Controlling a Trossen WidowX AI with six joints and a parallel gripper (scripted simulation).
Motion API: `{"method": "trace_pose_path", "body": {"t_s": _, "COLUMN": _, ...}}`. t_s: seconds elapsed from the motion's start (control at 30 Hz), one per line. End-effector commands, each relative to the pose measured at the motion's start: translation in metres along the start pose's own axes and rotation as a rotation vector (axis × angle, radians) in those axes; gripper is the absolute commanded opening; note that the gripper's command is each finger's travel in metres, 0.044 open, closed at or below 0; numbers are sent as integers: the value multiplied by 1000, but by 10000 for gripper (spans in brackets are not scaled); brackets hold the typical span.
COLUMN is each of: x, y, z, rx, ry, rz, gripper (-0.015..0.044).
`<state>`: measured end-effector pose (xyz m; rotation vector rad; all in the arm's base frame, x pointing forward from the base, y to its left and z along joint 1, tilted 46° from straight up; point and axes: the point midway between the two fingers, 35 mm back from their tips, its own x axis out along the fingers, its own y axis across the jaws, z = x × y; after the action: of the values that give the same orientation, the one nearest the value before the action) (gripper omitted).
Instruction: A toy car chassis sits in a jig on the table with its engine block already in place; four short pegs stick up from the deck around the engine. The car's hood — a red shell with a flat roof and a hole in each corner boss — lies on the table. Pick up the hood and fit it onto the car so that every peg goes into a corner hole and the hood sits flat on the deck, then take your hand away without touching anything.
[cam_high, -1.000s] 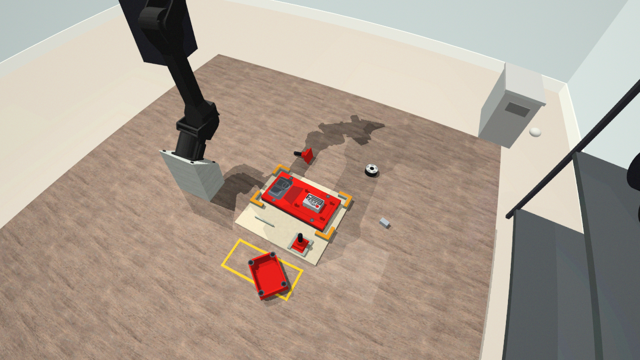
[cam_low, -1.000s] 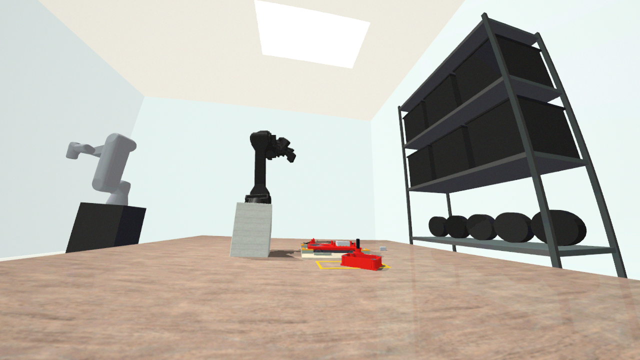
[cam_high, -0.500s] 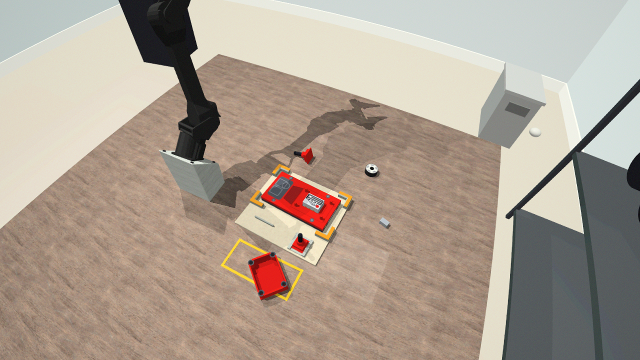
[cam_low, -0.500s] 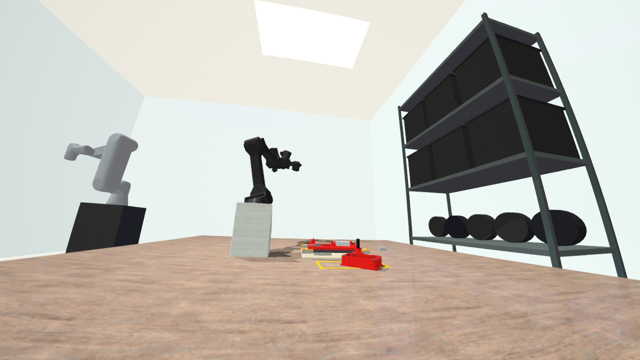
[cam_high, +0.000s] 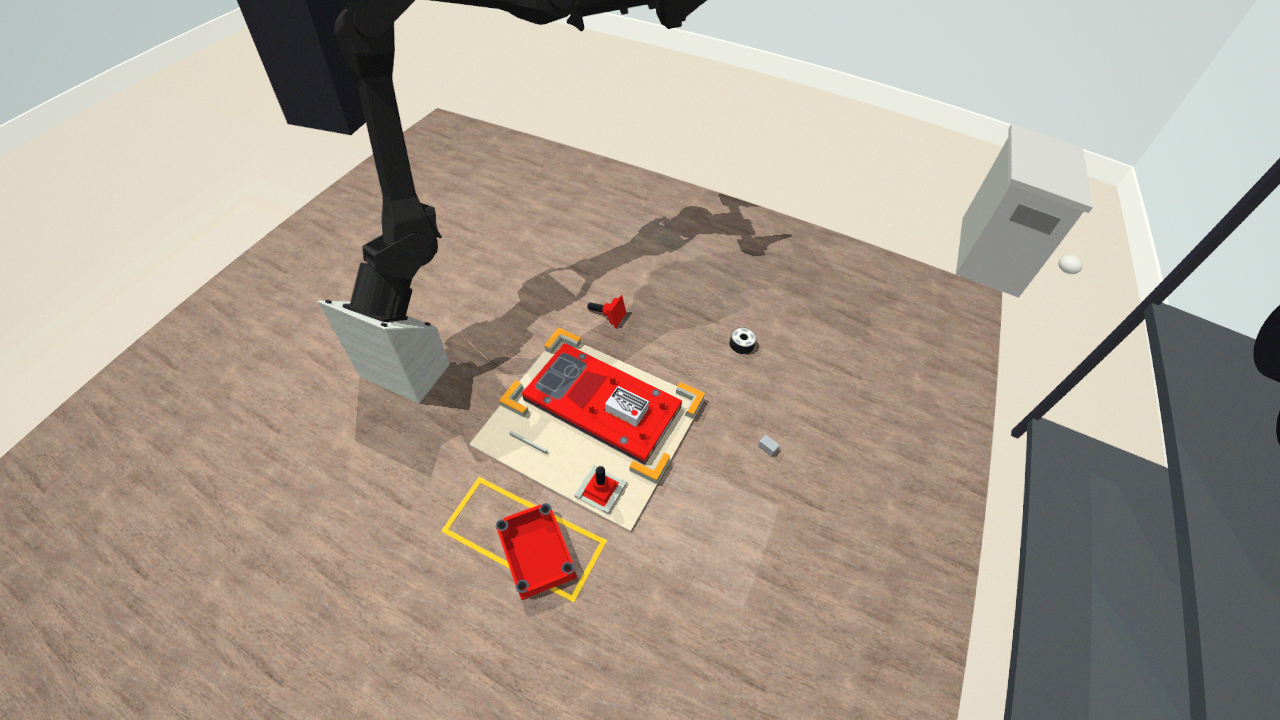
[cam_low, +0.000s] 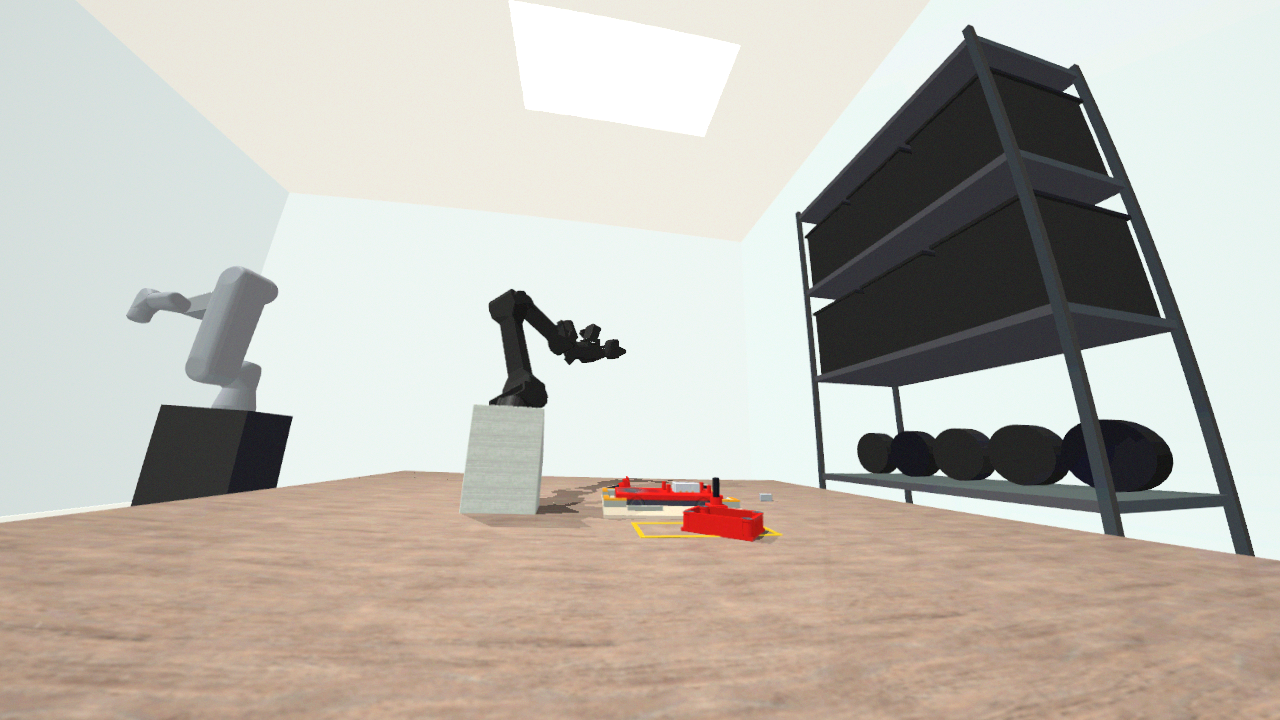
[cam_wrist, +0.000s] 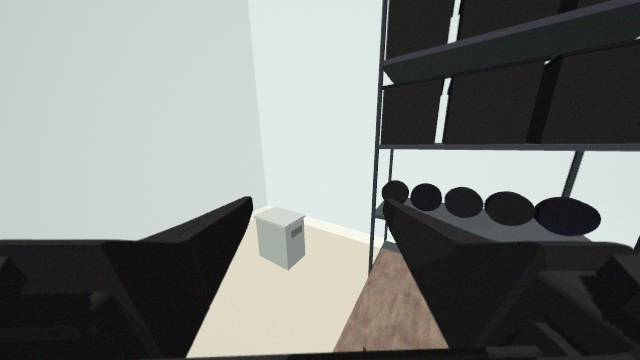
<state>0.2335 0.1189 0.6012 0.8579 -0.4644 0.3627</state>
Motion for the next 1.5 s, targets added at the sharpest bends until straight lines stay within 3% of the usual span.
{"method": "trace_pose_path", "body": {"t_s": 0.0, "x": 15, "y": -27, "z": -19, "rx": -105, "ry": 21, "rz": -65, "gripper": 440}}
{"method": "trace_pose_path", "body": {"t_s": 0.4, "x": 56, "y": -137, "z": -94, "rx": -439, "ry": 257, "rz": -258, "gripper": 440}}
{"method": "trace_pose_path", "body": {"t_s": 0.9, "x": 57, "y": -295, "z": -146, "rx": -533, "ry": 559, "rz": -515, "gripper": 440}}
{"method": "trace_pose_path", "body": {"t_s": 1.2, "x": 20, "y": -413, "z": -166, "rx": -574, "ry": 833, "rz": -703, "gripper": 440}}
{"method": "trace_pose_path", "body": {"t_s": 1.47, "x": -51, "y": -525, "z": -181, "rx": -423, "ry": 1119, "rz": -895, "gripper": 440}}
